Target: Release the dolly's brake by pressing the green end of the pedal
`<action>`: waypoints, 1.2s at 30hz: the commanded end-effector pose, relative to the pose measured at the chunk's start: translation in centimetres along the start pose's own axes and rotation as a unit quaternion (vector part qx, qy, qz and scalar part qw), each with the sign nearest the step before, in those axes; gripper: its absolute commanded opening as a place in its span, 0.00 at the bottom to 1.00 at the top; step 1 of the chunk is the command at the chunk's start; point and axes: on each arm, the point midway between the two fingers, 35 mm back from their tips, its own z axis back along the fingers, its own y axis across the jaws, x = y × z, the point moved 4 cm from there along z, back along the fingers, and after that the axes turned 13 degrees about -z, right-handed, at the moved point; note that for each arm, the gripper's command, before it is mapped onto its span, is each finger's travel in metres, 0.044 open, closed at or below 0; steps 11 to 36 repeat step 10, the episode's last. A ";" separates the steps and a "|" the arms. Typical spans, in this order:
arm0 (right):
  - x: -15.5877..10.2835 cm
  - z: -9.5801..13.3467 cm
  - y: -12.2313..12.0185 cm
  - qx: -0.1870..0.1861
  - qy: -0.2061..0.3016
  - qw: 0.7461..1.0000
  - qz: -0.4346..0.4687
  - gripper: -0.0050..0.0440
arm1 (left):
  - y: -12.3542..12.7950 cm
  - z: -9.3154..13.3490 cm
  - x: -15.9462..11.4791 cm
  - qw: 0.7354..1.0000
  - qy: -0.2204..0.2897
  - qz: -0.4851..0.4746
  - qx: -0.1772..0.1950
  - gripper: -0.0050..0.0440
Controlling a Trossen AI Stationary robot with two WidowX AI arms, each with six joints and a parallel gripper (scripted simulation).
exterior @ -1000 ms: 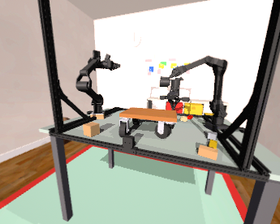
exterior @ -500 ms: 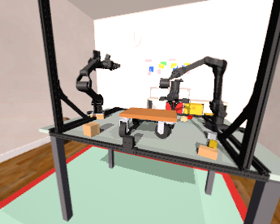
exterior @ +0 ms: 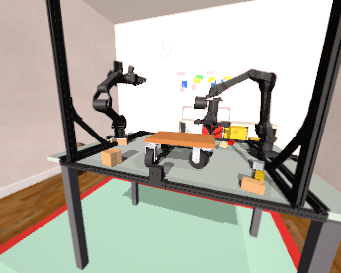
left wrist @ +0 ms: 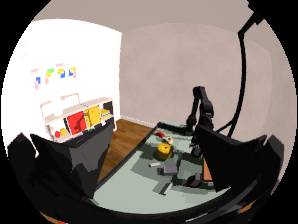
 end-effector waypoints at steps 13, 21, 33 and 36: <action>0.0 2.9 0.0 0.013 0.009 1.000 0.000 0.10 | 0.0 0.0 0.0 1.000 0.000 0.001 -0.001 1.00; 0.0 2.9 0.0 0.013 0.009 1.000 0.000 0.10 | 0.0 0.0 0.0 1.000 0.000 0.001 -0.001 1.00; 0.0 2.9 0.0 0.013 0.009 1.000 0.000 0.10 | 0.0 0.0 0.0 1.000 0.000 0.001 -0.001 1.00; 0.0 2.9 0.0 0.013 0.009 1.000 0.000 0.10 | 0.0 0.0 0.0 1.000 0.000 0.001 -0.001 1.00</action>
